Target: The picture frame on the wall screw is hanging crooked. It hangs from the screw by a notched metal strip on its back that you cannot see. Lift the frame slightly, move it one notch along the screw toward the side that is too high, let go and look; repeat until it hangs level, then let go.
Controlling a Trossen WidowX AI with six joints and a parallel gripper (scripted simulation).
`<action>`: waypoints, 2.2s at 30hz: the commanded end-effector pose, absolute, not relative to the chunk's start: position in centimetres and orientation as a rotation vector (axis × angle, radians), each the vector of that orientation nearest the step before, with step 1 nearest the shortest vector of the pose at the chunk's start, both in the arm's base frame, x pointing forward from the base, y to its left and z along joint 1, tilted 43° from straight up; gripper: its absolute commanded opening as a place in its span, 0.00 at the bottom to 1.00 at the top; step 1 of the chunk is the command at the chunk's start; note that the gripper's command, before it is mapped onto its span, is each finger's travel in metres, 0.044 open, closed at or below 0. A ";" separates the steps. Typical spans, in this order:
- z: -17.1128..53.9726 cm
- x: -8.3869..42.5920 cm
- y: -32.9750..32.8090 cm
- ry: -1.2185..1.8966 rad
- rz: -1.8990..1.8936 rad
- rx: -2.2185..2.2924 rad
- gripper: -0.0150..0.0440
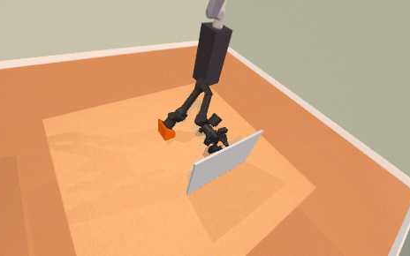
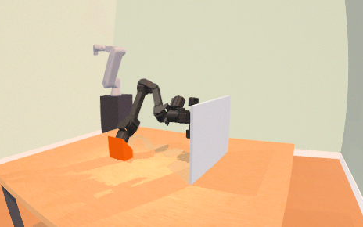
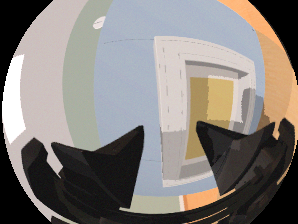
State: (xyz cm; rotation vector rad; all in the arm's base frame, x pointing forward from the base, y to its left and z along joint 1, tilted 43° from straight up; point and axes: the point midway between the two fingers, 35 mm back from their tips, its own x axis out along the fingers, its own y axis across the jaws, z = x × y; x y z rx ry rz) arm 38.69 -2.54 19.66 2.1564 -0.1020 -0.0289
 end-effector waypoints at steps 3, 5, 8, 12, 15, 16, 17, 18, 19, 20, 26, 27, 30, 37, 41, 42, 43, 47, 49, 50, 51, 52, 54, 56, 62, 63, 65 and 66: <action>19.7 38.7 -2.5 -0.097 -0.025 2.160 0.69; 19.7 38.7 -2.5 -0.097 -0.025 2.160 0.69; 19.7 38.7 -2.4 -0.097 -0.025 2.160 0.69; 19.7 38.7 -2.4 -0.097 -0.025 2.160 0.69; 19.7 38.7 -2.4 -0.097 -0.025 2.160 0.56; 19.7 38.7 -2.4 -0.097 -0.025 2.160 0.52; 19.7 38.7 -2.4 -0.097 -0.025 2.160 0.47; 19.7 38.7 -2.4 -0.097 -0.025 2.160 0.43; 19.7 38.7 -2.4 -0.097 -0.025 2.160 0.38; 19.7 38.7 -2.4 -0.097 -0.025 2.160 0.37; 19.7 38.7 -2.4 -0.097 -0.025 2.160 0.27; 19.7 38.7 -2.4 -0.097 -0.025 2.160 0.25; 19.7 38.7 -2.4 -0.097 -0.025 2.160 0.25; 19.7 38.7 -2.5 -0.097 -0.025 2.160 0.25; 19.8 38.7 -2.6 -0.097 -0.025 2.160 0.25; 19.9 38.7 -2.6 -0.097 -0.025 2.160 0.25; 19.9 38.7 -2.6 -0.097 -0.025 2.160 0.25; 20.0 38.7 -2.7 -0.097 -0.025 2.160 0.25; 20.0 38.7 -2.7 -0.097 -0.025 2.160 0.25; 20.1 38.7 -2.7 -0.097 -0.025 2.160 0.25; 20.1 38.7 -2.8 -0.097 -0.025 2.160 0.25; 20.1 38.7 -2.8 -0.097 -0.025 2.159 0.25; 20.2 38.7 -2.8 -0.097 -0.025 2.159 0.25; 20.2 38.7 -2.9 -0.097 -0.025 2.159 0.25; 20.4 38.7 -3.0 -0.097 -0.025 2.159 0.25; 20.4 38.7 -3.0 -0.097 -0.025 2.159 0.25; 20.4 38.7 -3.0 -0.097 -0.025 2.159 0.25; 20.5 38.7 -3.0 -0.097 -0.025 2.159 0.25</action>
